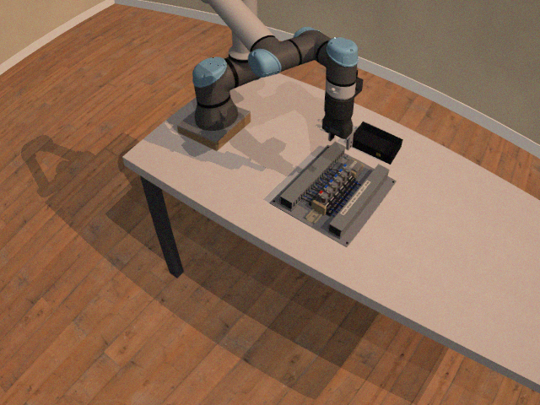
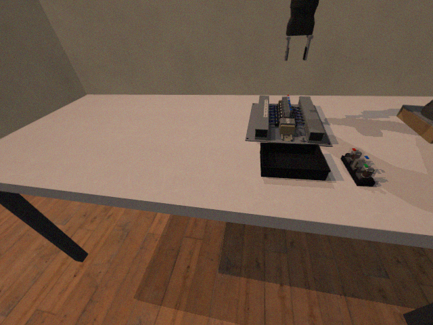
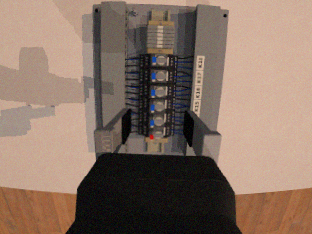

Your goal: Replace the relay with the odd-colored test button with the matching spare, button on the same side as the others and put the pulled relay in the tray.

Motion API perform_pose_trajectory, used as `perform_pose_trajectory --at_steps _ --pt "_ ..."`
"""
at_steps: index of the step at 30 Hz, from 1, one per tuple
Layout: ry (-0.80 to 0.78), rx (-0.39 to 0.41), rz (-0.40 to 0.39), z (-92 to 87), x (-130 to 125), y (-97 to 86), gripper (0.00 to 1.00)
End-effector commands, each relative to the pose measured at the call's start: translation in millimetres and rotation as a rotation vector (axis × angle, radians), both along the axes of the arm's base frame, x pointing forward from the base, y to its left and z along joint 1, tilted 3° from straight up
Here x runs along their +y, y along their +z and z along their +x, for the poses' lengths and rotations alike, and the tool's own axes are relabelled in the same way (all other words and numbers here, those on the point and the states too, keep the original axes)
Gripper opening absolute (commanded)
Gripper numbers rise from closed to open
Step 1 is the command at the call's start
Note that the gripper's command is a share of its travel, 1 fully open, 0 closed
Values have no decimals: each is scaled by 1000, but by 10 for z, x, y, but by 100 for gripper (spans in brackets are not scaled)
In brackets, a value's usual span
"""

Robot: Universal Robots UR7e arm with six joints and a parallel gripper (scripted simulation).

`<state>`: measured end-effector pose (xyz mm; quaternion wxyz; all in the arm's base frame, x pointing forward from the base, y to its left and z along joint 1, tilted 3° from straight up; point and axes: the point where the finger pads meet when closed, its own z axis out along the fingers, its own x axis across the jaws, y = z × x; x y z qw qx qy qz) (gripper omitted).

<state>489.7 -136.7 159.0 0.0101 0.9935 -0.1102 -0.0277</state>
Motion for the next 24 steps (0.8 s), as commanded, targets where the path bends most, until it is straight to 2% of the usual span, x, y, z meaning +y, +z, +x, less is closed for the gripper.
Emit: perform_pose_trajectory --at_steps 1,9,14,24 --pt "0 -1 -1 3 -2 6 100" --pt "0 -1 -1 3 -2 6 100" --pt "0 -1 -1 -100 -348 -473 100" --pt "0 -1 -1 -100 -348 -473 100"
